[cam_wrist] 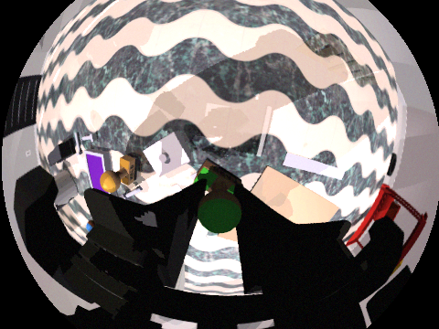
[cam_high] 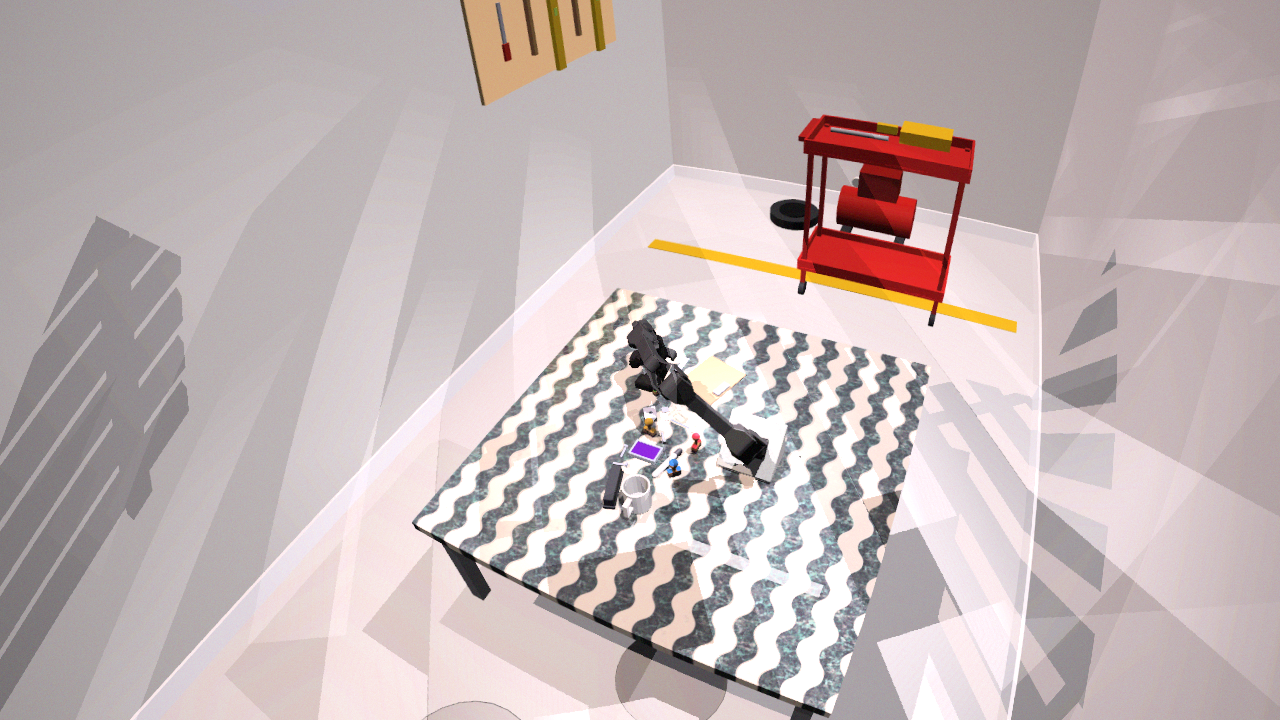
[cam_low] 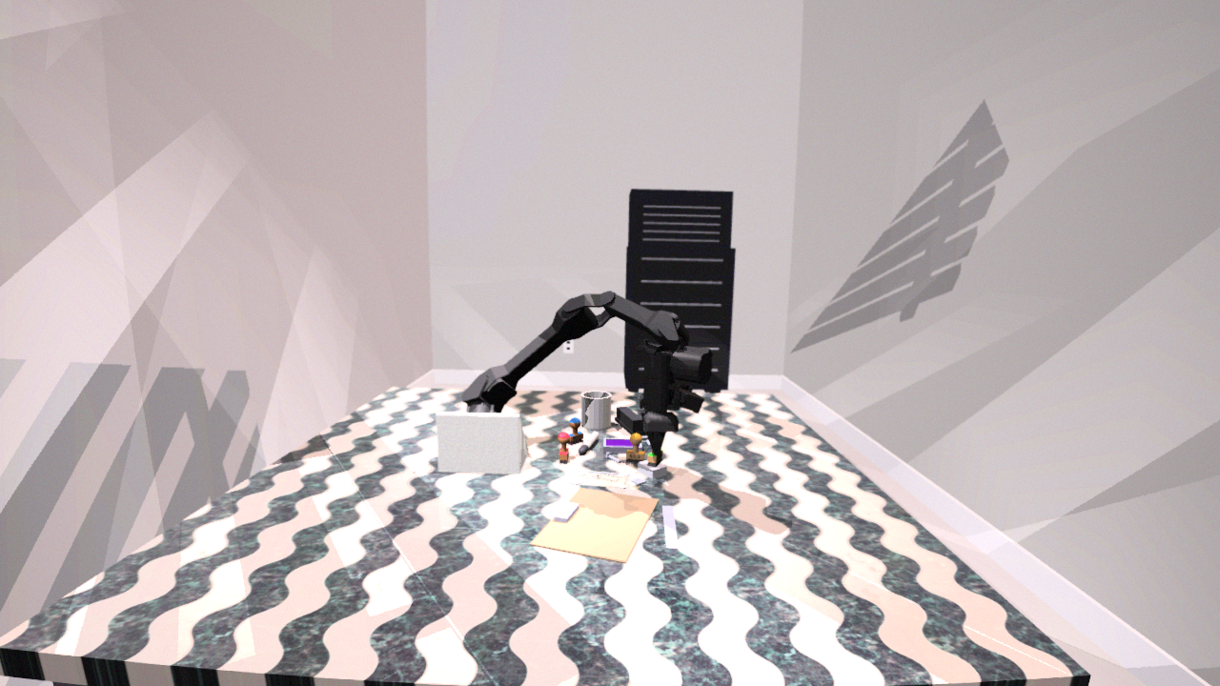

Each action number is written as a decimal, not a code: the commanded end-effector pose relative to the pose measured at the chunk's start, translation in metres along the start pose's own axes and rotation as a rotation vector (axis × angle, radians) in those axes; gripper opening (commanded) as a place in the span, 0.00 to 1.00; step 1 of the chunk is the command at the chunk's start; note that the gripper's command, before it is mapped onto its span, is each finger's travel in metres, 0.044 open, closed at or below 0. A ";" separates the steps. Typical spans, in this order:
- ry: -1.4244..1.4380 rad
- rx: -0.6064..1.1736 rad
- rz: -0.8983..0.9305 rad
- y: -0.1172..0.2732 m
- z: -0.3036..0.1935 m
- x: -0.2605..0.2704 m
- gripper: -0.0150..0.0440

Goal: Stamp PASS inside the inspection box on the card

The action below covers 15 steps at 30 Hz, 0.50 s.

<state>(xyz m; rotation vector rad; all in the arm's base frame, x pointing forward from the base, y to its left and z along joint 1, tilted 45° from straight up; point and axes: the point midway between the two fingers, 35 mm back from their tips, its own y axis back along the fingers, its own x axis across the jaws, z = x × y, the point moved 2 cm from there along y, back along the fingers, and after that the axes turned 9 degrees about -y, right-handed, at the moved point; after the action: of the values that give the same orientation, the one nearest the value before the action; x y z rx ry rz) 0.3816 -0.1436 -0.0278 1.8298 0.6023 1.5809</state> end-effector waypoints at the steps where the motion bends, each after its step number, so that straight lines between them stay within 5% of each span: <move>1: 0.010 -0.002 -0.007 0.003 0.001 0.000 0.25; 15: 0.010 -0.002 -0.008 0.010 0.001 0.000 0.25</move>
<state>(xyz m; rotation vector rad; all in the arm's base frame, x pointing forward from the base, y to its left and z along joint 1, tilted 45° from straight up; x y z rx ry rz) 0.3808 -0.1486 -0.0224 1.8287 0.6032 1.5798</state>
